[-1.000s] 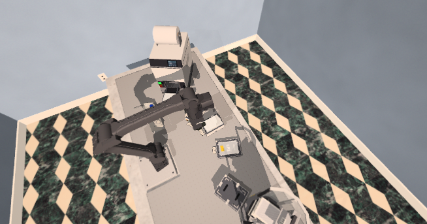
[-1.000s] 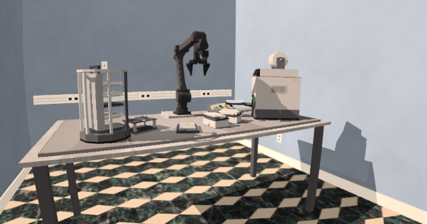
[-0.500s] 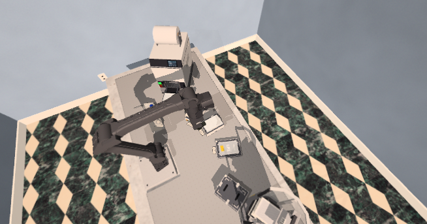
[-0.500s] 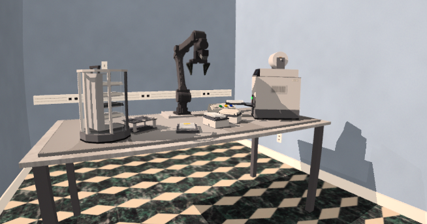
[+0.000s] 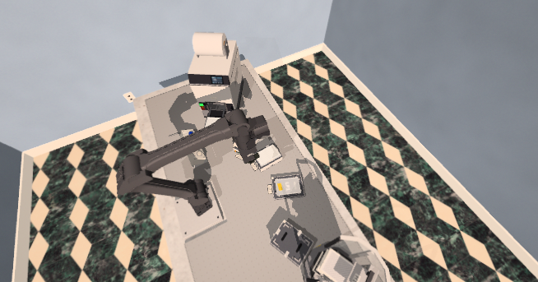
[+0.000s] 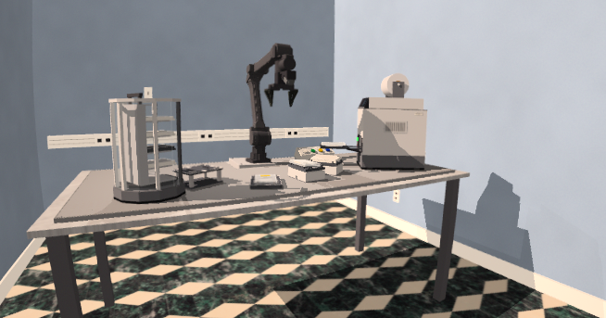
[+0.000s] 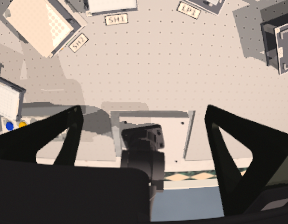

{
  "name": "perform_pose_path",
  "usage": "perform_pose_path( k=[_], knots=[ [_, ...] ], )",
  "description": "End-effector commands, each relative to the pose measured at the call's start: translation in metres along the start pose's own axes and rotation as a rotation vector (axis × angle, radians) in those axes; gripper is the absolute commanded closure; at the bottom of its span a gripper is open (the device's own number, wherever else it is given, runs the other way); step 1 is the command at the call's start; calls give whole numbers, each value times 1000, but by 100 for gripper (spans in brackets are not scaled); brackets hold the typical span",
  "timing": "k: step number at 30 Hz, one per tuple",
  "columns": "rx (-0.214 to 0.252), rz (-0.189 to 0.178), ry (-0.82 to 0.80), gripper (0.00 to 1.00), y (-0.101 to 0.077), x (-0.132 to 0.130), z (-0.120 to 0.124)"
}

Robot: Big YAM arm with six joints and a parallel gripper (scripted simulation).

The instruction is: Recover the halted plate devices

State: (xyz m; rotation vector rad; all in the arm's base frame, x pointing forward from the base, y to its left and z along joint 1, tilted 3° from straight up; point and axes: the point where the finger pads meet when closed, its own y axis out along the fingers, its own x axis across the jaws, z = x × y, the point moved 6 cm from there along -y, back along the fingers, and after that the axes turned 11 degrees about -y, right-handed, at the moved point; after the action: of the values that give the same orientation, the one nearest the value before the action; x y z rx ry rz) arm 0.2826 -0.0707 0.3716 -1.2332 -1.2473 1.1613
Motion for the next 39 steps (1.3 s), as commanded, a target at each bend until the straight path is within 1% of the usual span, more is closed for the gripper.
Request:
perform_pose_path(
  k=[1,9,10,21,23,24,33,38,39],
  knots=[
    [-34,7,5,0,-24,-6,-9],
    [-34,7,5,0,-24,-6,-9],
    [-35,6,56,0,-24,-9,-9],
    [-34,7,423,0,-23,-47,-15],
    [-34,7,423,0,-23,-47,-15],
    [-34,7,449,0,-23,-50,-15],
    [-29,8,427,0,-22,-80,-19],
    [-42,13,426,0,-22,-98,-24],
    [-42,13,426,0,-22,-98,-24]
  ],
)
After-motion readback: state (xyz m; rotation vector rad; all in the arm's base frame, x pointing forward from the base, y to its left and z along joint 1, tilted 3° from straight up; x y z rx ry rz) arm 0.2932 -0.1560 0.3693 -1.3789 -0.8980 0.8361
